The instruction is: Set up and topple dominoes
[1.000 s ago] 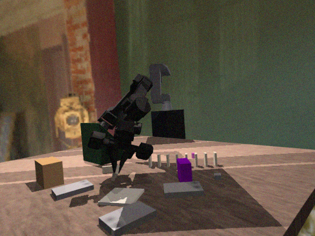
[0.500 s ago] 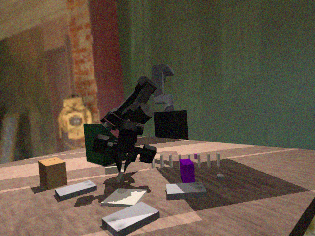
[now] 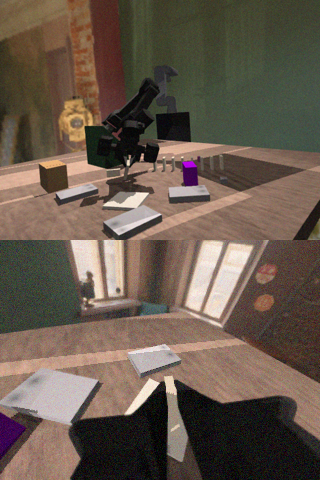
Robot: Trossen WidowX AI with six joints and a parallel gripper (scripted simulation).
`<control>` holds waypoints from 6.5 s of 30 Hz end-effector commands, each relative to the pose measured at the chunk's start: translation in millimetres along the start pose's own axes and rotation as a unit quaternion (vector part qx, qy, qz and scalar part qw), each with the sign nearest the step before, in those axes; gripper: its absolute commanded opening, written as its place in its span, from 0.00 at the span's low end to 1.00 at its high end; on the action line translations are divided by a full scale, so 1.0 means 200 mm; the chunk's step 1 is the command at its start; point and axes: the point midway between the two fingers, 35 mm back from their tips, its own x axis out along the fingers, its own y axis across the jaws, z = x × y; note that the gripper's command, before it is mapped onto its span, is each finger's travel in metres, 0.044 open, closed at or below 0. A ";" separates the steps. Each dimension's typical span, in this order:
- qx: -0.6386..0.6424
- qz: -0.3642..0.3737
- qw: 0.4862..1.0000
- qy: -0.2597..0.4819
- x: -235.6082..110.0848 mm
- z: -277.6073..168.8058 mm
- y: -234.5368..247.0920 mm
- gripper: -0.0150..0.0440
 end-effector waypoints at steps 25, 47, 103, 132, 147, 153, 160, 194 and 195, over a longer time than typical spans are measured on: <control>0.104 0.065 0.973 -0.195 -0.47 0.07 0.08 0.29; 0.115 0.073 0.968 -0.211 -0.52 0.07 0.08 0.29; 0.119 0.048 0.973 -0.193 -0.37 -0.19 0.18 1.00; -0.170 -0.086 0.981 0.045 0.03 0.07 -0.27 1.00; -0.527 0.218 0.771 0.283 0.03 0.04 -0.06 1.00; -0.555 0.307 0.713 0.298 -0.08 0.05 0.01 1.00; -0.577 0.415 0.645 0.280 -0.22 0.09 0.10 1.00; -0.557 0.461 0.626 0.293 -0.21 -0.20 0.22 1.00; -0.557 0.461 0.626 0.293 -0.21 -0.20 0.22 1.00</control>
